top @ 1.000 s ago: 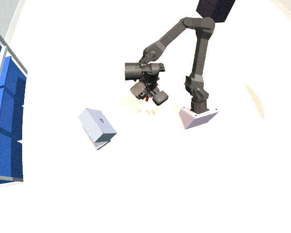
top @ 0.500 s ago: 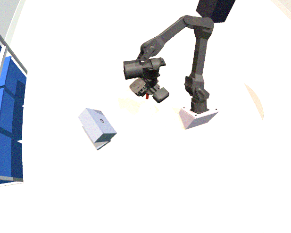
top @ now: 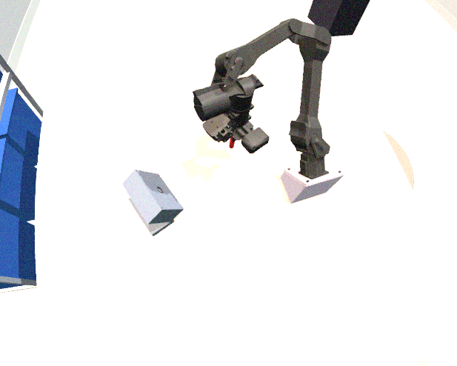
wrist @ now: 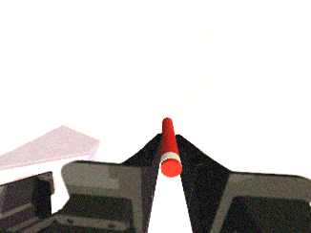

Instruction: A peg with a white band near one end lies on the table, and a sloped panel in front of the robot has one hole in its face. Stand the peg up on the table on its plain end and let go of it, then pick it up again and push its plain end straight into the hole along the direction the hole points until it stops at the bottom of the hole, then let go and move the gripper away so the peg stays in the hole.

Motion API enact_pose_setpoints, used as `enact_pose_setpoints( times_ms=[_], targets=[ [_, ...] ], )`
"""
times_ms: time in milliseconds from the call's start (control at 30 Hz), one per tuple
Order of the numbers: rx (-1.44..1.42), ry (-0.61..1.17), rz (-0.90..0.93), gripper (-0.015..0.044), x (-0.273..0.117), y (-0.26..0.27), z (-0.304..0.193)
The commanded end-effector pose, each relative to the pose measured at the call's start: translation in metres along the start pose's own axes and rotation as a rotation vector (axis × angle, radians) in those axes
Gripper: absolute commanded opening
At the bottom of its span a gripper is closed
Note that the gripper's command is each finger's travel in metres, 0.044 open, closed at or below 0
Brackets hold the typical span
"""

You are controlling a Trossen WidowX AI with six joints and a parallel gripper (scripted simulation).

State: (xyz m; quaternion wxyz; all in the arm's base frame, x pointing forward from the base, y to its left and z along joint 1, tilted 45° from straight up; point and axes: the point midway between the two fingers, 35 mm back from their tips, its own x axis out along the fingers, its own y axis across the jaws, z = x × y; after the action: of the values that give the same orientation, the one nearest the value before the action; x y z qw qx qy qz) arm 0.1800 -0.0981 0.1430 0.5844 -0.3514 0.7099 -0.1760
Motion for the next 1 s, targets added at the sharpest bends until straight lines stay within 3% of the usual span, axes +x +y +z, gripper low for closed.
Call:
enact_pose_setpoints(
  times_ms=[0,967],
  targets=[
    [0.000,0.003,0.005,0.0000,-0.004,0.001,0.001],
    [-0.019,-0.205,0.118,0.0000,0.007,0.019,0.025]
  ],
)
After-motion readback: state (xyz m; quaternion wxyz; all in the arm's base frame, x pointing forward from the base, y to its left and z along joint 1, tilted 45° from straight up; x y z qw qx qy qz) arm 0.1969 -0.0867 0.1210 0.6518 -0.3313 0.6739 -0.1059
